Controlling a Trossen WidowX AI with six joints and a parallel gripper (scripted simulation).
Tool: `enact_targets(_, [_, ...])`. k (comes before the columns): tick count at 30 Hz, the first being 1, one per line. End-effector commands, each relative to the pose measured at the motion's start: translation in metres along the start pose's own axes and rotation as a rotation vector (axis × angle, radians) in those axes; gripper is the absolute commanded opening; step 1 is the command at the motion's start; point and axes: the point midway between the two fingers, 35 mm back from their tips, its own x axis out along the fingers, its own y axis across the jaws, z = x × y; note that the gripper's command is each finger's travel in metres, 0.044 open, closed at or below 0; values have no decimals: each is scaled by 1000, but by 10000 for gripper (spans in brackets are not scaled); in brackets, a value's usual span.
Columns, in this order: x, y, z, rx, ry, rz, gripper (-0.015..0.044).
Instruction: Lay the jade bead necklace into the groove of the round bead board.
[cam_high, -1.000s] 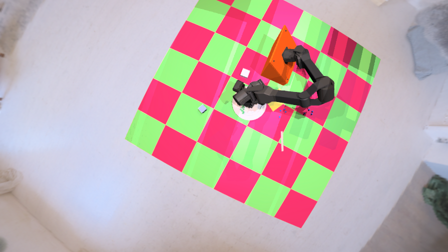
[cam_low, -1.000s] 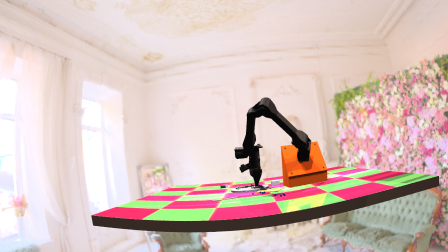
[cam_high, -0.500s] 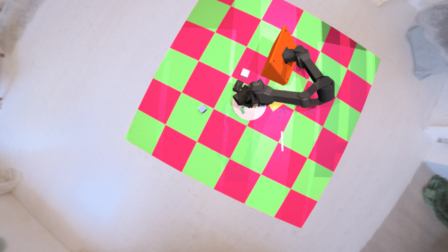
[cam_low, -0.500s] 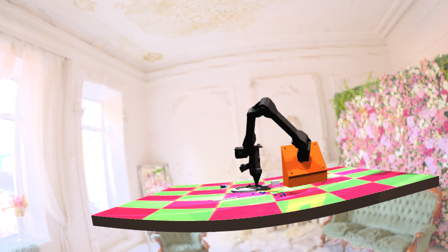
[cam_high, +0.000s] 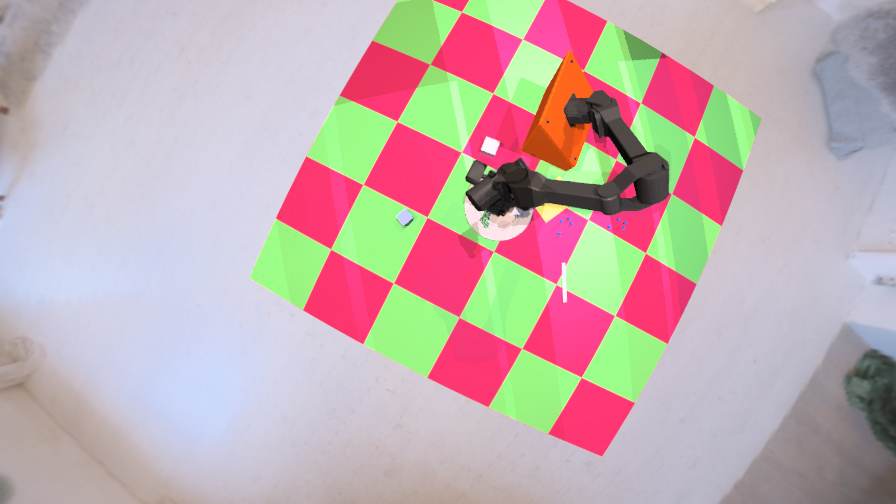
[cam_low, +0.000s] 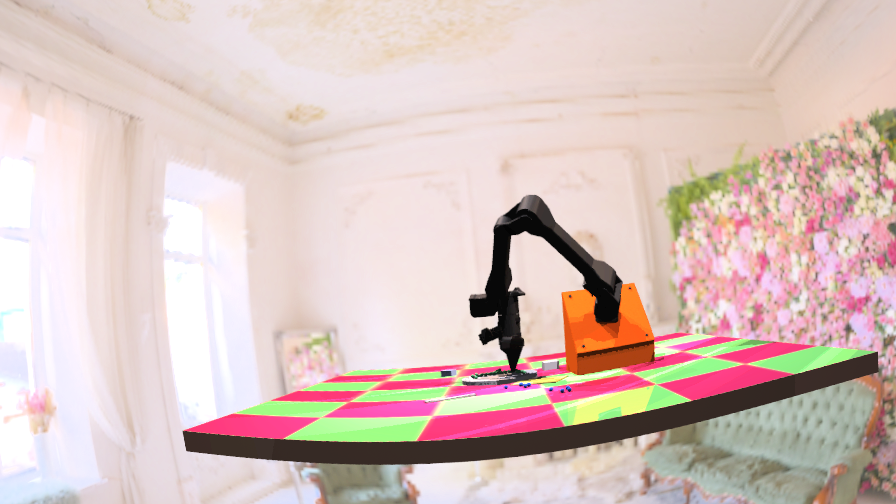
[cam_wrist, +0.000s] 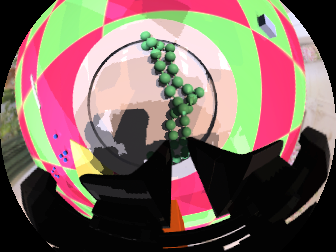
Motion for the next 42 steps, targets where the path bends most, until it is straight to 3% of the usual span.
enact_targets(1, [0, 0, 0, -1, 0, -1, 0])
enact_targets(42, [-6, 2, -1, 6, 1, 4, 0])
